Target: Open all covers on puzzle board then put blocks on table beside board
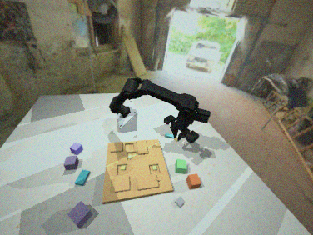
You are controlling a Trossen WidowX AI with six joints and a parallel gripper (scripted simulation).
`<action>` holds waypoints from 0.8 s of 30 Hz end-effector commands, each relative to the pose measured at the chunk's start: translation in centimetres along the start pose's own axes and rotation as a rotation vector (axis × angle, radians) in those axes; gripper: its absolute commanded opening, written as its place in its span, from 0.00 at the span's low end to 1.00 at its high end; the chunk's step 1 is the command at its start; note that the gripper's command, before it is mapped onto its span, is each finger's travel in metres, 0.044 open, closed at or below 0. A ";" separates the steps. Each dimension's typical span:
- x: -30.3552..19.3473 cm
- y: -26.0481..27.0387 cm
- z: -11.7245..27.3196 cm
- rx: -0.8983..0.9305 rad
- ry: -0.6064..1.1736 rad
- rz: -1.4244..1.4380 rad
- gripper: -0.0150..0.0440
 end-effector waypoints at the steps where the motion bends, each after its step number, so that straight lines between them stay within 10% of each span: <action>1: 0.6 -0.3 -0.5 0.010 -0.002 -0.004 0.39; 24: 0.5 -0.6 -4.2 0.009 -0.002 -0.004 0.39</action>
Point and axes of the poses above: the point midway between the two fingers, 35 mm back from their tips, its own z axis back along the fingers, its own y axis across the jaws, x = y × z, the point moved 6 cm from there along z, back along the fingers, and after that the axes turned 13 degrees about z, right-handed, at the moved point
